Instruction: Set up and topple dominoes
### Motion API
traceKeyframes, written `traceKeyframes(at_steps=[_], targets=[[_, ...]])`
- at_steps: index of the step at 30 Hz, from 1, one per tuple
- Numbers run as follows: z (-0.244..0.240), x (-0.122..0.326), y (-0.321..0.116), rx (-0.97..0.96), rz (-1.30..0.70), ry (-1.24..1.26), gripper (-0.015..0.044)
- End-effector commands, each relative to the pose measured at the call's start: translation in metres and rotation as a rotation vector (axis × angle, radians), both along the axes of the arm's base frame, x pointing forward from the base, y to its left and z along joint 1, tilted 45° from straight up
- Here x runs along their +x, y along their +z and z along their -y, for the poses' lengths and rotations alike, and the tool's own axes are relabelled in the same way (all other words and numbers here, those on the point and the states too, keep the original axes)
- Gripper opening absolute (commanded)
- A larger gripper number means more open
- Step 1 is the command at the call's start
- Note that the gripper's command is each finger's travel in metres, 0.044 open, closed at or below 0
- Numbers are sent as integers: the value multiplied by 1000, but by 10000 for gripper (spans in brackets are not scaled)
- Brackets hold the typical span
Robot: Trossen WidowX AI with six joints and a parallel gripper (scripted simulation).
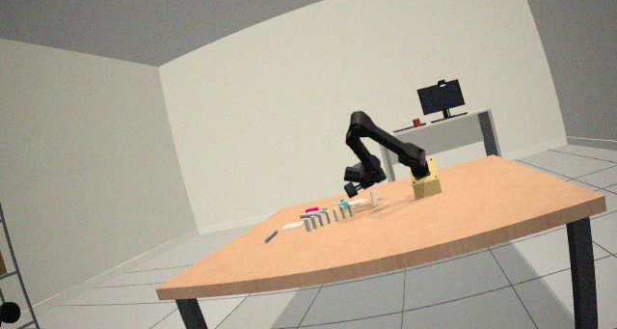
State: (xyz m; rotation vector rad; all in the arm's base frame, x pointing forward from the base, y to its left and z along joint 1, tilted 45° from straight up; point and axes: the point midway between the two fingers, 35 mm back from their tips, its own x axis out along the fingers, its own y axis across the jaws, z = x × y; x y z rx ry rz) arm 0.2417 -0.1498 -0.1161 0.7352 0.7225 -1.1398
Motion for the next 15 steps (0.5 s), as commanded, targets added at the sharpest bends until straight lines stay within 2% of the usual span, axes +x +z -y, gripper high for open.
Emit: traceKeyframes(at_steps=[1,7,11,15], targets=[[19,8,-5,91,-55,22,440],[21,-3,-22,276,-196,92,440],[19,-19,-26,564,-302,172,440],[15,-32,-7,877,-299,234,440]])
